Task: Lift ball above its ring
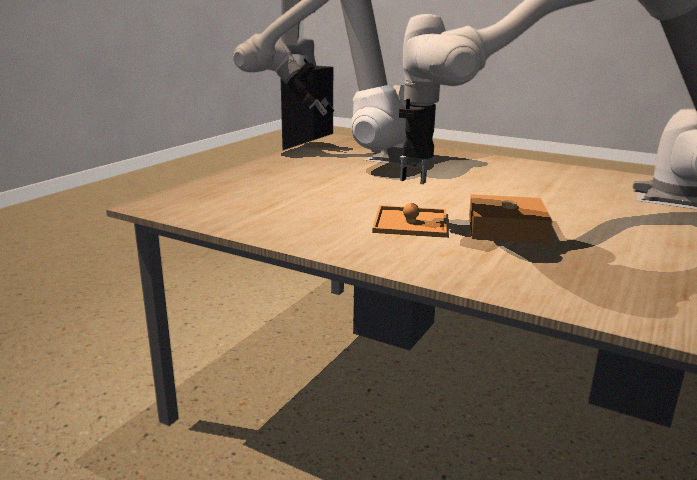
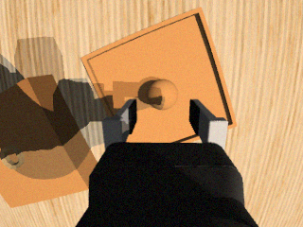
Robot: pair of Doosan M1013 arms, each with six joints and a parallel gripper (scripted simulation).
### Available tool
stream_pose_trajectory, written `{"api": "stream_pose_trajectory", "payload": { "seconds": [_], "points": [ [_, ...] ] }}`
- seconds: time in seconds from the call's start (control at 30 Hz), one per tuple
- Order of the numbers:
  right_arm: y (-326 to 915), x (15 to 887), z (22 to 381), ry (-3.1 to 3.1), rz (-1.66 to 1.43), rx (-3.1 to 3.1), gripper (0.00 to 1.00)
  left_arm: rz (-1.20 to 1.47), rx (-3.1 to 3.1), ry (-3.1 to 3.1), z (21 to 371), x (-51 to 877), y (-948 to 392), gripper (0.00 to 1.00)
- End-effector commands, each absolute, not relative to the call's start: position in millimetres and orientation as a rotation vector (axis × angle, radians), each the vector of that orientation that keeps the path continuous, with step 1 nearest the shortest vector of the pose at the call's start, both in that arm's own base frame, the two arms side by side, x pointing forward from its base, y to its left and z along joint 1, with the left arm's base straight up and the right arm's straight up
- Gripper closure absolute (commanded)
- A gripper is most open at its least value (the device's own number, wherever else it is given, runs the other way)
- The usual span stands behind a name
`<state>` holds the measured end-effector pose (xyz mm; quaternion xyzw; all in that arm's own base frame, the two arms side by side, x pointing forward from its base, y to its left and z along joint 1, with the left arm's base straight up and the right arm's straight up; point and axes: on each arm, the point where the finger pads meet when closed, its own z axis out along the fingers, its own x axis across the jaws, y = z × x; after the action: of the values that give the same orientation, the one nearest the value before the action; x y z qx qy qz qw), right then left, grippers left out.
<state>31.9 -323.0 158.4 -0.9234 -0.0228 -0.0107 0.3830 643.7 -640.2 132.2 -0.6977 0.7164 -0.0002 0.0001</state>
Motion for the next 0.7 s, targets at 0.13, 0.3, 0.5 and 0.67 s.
{"api": "stream_pose_trajectory", "payload": {
  "seconds": [0.13,0.3,0.5,0.67],
  "points": [
    [-323.2,32.0,158.8,-0.058,-0.028,-2.356,0.00,-0.003,-2.191,2.251,73.9,644.1,-640.1,0.00],
    [-323.2,32.0,158.8,-0.058,-0.028,-2.356,0.00,-0.003,-2.191,2.251,34.6,643.9,-639.9,0.00],
    [-323.2,32.0,158.8,-0.058,-0.028,-2.356,0.00,-0.003,-2.191,2.251,34.6,643.9,-639.9,0.00],
    [-323.2,32.0,158.8,-0.058,-0.028,-2.356,0.00,-0.003,-2.191,2.251,34.6,643.9,-639.9,0.00]
  ]
}}
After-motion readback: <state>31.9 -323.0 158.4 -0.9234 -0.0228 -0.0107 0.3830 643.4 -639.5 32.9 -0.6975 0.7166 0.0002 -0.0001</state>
